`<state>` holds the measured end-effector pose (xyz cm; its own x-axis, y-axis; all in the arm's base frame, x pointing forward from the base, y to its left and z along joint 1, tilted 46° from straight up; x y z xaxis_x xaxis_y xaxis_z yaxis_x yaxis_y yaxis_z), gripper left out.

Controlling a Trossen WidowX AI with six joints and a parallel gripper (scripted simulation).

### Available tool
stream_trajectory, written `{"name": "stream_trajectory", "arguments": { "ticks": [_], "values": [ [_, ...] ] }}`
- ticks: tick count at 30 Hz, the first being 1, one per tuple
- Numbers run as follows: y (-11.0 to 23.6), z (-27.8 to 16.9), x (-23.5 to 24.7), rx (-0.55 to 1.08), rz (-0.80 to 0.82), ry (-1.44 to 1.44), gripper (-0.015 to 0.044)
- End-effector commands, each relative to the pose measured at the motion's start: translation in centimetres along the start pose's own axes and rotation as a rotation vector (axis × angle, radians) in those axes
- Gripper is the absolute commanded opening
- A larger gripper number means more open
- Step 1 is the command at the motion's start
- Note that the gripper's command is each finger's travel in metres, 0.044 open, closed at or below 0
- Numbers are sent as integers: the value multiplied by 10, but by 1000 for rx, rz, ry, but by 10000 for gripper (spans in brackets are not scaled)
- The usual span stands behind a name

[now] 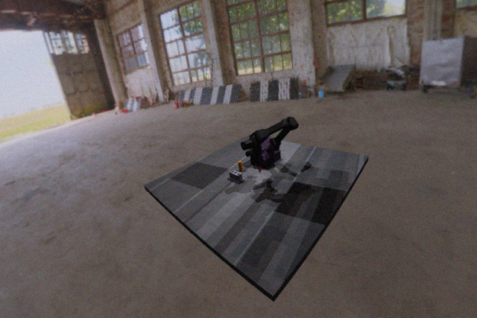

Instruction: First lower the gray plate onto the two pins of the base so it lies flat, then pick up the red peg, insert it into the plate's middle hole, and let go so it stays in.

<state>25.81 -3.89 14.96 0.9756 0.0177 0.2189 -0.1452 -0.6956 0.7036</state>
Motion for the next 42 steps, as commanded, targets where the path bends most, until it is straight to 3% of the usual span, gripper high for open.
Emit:
{"name": "stream_trajectory", "arguments": {
  "ticks": [1, 42],
  "values": [
    [2, 9, 6, -8, 0, 7, 0],
    [7, 127, 36, -17, 1, 17, 0]
  ]
}}
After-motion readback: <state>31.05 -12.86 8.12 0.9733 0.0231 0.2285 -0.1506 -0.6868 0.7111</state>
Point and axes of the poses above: the point midway between the two fingers, 35 mm back from their tips, its own y axis back along the fingers, its own x axis across the jaws, z = x × y, the point moved 6 cm from there along y, back along the fingers, and after that the axes turned 12 degrees about -y, right-handed, at the moved point
